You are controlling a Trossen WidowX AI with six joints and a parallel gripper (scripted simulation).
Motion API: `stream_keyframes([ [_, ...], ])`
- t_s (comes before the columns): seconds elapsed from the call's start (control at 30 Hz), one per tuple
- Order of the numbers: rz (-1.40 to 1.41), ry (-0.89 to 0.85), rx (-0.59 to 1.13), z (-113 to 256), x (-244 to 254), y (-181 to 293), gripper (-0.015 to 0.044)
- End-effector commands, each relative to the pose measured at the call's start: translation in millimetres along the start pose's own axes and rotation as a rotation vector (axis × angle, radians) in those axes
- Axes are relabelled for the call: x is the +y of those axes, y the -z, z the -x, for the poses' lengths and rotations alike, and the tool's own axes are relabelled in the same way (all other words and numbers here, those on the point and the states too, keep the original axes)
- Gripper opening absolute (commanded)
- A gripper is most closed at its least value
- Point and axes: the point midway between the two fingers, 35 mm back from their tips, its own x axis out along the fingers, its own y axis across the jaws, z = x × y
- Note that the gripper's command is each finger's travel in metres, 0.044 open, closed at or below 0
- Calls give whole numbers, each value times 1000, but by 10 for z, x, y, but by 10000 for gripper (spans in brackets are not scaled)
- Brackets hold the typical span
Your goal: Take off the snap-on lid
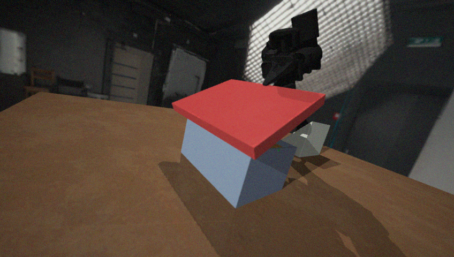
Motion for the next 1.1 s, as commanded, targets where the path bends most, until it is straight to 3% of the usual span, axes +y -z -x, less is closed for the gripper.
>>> stream_keyframes([
  [0.0, -12, -8, -2, 56, 80, -17, 0],
  [1.07, -12, -8, -1, 327, 396, -17, 0],
])
